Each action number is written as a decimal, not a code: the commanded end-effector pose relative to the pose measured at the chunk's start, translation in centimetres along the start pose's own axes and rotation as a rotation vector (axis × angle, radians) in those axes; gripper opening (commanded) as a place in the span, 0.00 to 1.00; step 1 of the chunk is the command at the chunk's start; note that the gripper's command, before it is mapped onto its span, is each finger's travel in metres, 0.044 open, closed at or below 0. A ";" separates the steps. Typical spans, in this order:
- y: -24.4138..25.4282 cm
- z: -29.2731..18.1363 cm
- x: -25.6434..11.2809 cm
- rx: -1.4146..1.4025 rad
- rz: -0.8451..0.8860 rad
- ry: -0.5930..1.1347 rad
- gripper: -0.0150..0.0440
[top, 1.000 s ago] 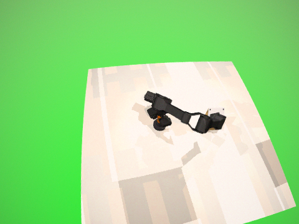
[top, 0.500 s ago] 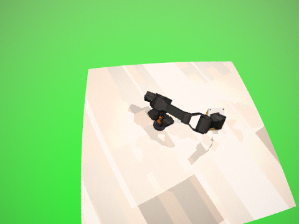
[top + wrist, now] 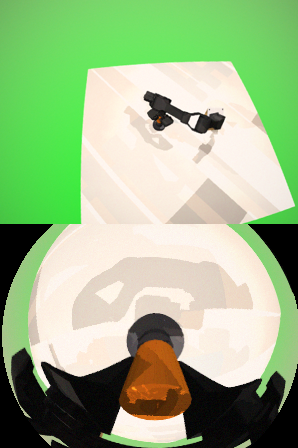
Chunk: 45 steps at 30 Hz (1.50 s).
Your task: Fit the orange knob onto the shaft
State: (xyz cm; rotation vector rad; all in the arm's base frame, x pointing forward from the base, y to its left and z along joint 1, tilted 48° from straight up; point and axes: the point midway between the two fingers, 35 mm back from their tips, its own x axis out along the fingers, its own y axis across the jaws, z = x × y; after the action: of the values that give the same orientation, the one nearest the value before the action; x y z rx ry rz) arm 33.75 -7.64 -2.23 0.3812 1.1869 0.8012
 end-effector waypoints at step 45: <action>0.1 0.3 -0.5 -0.214 -0.003 -0.005 0.25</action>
State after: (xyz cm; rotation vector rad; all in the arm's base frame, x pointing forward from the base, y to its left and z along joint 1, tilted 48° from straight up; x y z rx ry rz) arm 33.66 -7.59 -1.96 0.2547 1.1169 0.8902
